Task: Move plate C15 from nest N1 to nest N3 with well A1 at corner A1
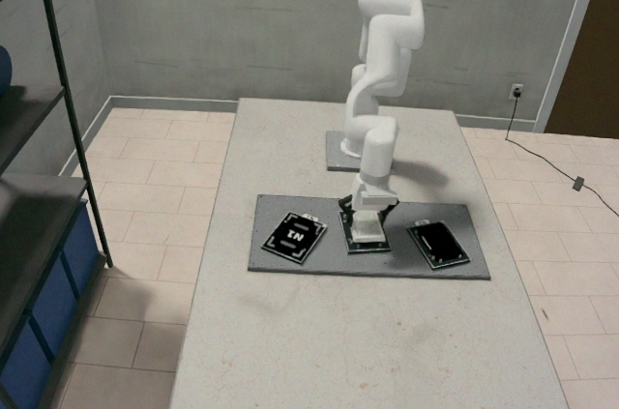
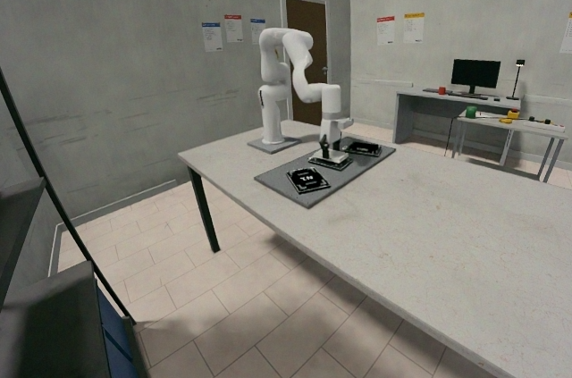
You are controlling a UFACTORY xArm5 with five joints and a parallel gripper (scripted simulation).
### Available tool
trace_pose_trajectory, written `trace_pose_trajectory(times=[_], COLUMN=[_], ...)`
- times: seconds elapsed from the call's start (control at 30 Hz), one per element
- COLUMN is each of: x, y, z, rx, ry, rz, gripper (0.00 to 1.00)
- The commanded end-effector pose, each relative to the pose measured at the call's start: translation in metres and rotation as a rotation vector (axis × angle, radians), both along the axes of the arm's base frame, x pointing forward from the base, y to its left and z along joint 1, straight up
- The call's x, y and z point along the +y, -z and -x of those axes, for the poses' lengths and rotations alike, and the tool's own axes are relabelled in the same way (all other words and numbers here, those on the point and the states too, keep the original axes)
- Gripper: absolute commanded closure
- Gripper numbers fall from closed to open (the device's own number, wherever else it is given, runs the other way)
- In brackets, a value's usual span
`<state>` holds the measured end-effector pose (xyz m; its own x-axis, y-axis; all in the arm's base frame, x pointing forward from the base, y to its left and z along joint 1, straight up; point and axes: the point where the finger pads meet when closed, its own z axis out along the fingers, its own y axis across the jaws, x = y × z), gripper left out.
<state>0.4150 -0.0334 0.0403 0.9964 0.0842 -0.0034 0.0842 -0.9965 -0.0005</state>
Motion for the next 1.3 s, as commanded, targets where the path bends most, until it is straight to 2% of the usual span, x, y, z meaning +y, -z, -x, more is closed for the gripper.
trace_pose_trajectory(times=[0.0,1.27], x=[0.0,0.0], y=[-0.001,0.013], z=[-0.001,-0.001], rx=[-0.004,-0.004], ry=[0.0,0.0], rz=[-0.007,-0.007], gripper=[1.0,1.0])
